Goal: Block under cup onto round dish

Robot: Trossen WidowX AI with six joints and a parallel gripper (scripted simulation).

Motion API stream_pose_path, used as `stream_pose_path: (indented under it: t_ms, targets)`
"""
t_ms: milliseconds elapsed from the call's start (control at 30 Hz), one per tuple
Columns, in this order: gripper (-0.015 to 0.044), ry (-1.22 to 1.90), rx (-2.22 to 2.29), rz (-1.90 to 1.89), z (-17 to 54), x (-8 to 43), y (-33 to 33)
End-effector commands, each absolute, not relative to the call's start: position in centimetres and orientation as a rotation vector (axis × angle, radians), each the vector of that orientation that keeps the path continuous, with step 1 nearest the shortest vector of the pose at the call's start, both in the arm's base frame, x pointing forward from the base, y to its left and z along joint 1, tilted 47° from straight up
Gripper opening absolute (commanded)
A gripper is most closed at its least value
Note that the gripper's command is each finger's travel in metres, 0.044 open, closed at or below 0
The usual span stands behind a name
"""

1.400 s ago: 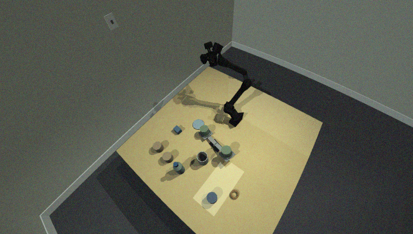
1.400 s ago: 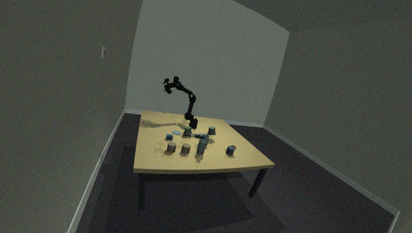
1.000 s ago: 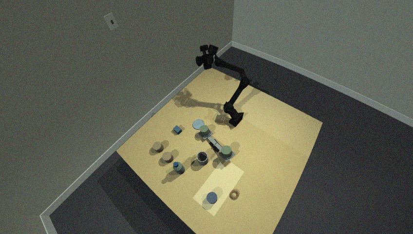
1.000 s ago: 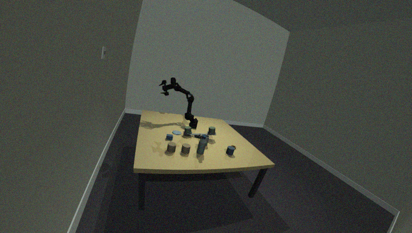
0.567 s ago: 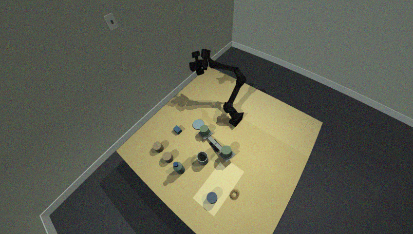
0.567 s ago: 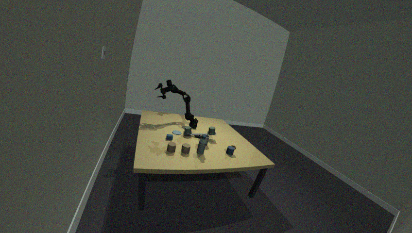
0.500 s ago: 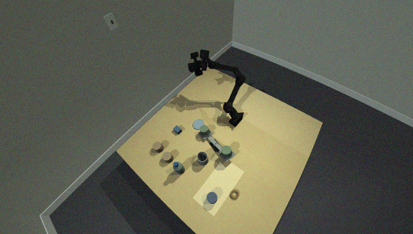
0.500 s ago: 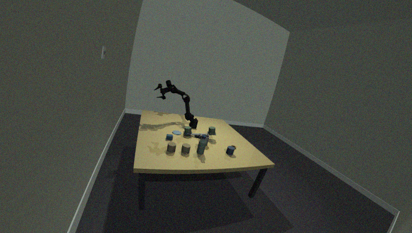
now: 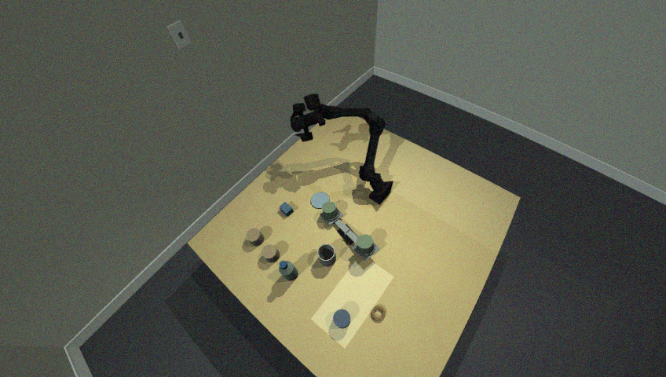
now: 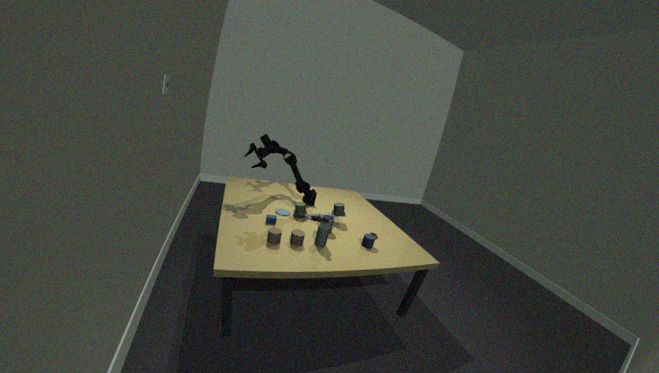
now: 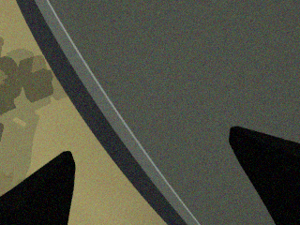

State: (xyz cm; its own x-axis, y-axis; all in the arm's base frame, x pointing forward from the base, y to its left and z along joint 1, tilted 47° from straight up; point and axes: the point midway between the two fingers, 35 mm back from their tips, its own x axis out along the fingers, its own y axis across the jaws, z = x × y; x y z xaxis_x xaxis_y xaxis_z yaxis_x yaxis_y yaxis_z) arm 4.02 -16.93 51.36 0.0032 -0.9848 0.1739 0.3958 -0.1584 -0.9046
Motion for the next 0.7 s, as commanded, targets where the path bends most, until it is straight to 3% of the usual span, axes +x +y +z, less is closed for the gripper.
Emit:
stream_pose_path:
  t_ms: [0, 300, 667]
  targets:
    - [0.0440, 0.759, -1.010, -1.348, 49.3, 8.1, -17.7]
    - [0.0440, 0.663, -0.882, -1.101, 44.5, 16.8, -16.9]
    - [0.0440, 0.642, -0.741, -0.903, 39.0, 23.6, -13.8]
